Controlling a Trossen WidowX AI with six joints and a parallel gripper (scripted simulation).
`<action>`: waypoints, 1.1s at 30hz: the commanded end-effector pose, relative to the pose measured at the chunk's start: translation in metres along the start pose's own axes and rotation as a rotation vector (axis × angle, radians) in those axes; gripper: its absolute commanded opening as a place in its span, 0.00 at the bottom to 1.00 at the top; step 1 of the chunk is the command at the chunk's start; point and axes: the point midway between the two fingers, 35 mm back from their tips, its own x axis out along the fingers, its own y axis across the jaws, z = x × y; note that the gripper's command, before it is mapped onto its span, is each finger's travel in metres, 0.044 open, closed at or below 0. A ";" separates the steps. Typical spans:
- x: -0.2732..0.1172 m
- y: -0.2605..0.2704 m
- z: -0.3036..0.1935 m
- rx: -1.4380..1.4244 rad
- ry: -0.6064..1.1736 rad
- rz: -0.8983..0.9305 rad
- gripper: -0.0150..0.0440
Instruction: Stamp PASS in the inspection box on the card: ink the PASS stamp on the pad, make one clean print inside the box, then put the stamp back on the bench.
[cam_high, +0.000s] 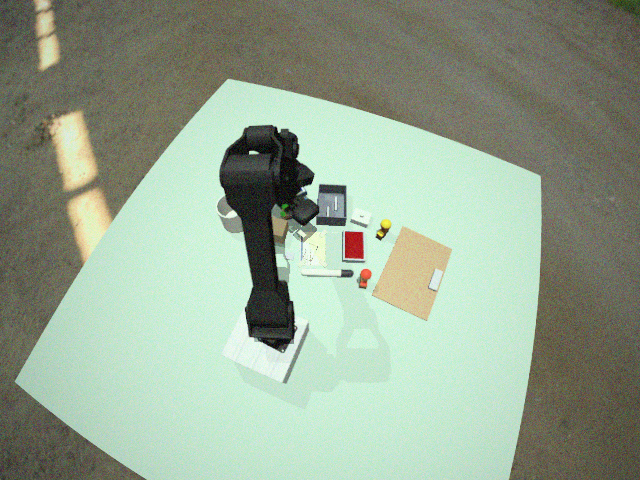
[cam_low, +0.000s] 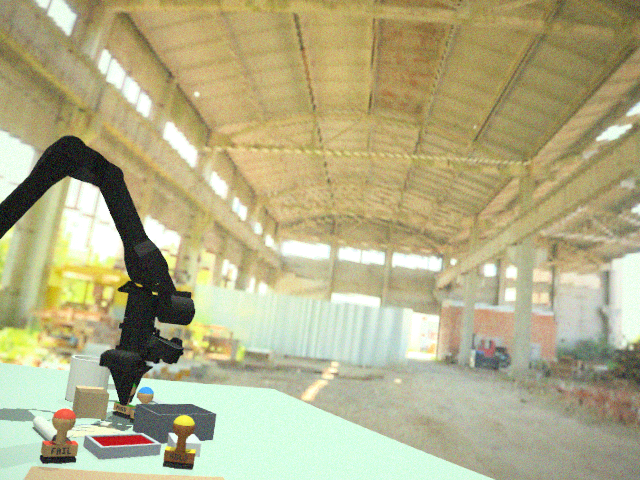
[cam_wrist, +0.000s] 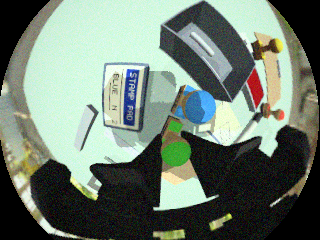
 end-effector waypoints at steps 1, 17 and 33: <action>-0.002 0.000 0.000 0.000 0.000 0.000 0.25; -0.010 0.001 0.001 0.000 0.000 -0.001 0.25; -0.018 0.001 0.001 0.000 0.000 -0.001 0.25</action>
